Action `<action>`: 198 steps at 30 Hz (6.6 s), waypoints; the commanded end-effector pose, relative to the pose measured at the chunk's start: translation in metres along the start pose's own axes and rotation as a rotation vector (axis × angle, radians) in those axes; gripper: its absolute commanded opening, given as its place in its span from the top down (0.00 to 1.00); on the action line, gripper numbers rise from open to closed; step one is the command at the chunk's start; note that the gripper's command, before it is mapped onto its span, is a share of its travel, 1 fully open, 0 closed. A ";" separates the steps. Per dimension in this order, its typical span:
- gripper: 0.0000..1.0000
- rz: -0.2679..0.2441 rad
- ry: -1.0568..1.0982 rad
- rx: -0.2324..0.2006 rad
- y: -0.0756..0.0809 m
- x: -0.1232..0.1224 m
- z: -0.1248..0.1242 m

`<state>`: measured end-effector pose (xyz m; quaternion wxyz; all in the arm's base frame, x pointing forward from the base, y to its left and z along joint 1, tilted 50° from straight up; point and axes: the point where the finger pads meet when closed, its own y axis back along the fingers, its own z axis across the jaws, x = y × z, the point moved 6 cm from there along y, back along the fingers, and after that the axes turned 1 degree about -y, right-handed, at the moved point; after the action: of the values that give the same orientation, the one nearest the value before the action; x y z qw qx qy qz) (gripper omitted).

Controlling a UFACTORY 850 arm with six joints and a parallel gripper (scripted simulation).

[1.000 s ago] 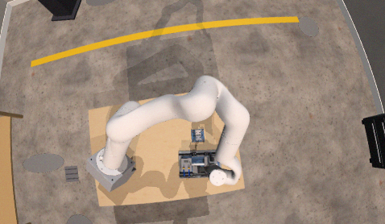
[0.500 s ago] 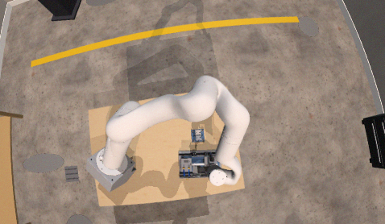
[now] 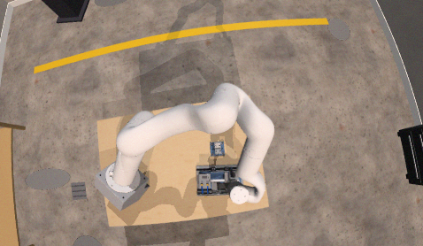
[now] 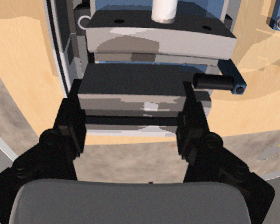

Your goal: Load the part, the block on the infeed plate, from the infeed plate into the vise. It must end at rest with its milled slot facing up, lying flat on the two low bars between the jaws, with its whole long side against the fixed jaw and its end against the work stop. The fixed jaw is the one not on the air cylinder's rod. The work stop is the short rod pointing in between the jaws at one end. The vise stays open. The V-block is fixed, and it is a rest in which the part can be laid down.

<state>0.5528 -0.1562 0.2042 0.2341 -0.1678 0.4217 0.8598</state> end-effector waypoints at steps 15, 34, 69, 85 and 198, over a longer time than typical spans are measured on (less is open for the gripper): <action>1.00 -0.001 0.000 0.001 -0.002 -0.001 0.000; 1.00 -0.001 0.000 0.001 -0.008 -0.001 0.000; 1.00 -0.001 0.000 0.001 -0.018 -0.001 0.000; 1.00 -0.001 0.000 0.001 -0.019 -0.001 0.000; 1.00 -0.001 0.000 0.001 -0.021 -0.003 0.000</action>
<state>0.5663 -0.1451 0.1912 0.2342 -0.1678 0.4217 0.8598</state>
